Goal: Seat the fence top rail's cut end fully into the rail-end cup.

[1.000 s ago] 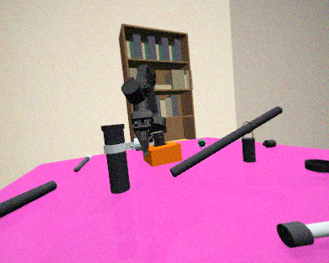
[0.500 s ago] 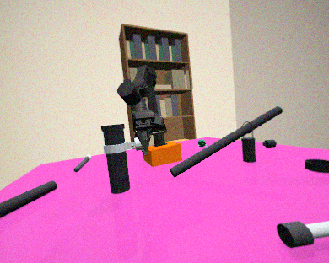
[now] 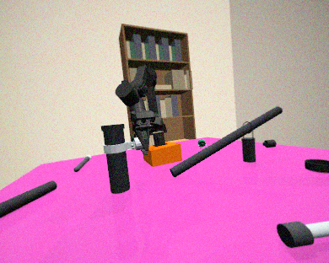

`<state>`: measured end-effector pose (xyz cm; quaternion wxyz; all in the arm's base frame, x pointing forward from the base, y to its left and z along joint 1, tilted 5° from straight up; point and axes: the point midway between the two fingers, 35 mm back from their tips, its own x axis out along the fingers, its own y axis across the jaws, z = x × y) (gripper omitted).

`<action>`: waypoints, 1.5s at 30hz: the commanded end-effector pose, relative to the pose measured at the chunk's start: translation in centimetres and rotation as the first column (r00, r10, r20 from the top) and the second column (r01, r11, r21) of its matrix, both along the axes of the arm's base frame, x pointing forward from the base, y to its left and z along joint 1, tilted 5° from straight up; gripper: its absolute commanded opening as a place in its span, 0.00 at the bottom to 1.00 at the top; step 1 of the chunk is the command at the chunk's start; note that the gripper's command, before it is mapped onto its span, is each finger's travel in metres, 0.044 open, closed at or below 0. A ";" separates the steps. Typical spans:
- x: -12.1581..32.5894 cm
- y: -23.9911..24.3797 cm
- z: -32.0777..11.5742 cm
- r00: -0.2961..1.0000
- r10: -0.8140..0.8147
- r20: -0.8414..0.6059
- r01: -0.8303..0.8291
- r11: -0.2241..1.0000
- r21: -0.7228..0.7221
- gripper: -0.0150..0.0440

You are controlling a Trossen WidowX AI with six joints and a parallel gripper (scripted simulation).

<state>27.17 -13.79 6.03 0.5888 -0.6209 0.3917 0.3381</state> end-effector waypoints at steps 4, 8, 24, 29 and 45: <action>0.2 0.0 -0.1 1.000 -0.018 0.002 0.018 1.000 0.001 0.25; 0.1 0.0 0.0 1.000 -0.012 0.001 0.012 1.000 0.000 0.25; 0.1 0.0 0.0 1.000 -0.012 0.001 0.012 1.000 0.000 0.65; 0.3 0.8 0.7 1.000 -0.010 0.001 0.010 1.000 0.001 0.88; 0.8 5.1 3.9 0.996 -0.088 0.006 0.088 0.994 0.064 1.00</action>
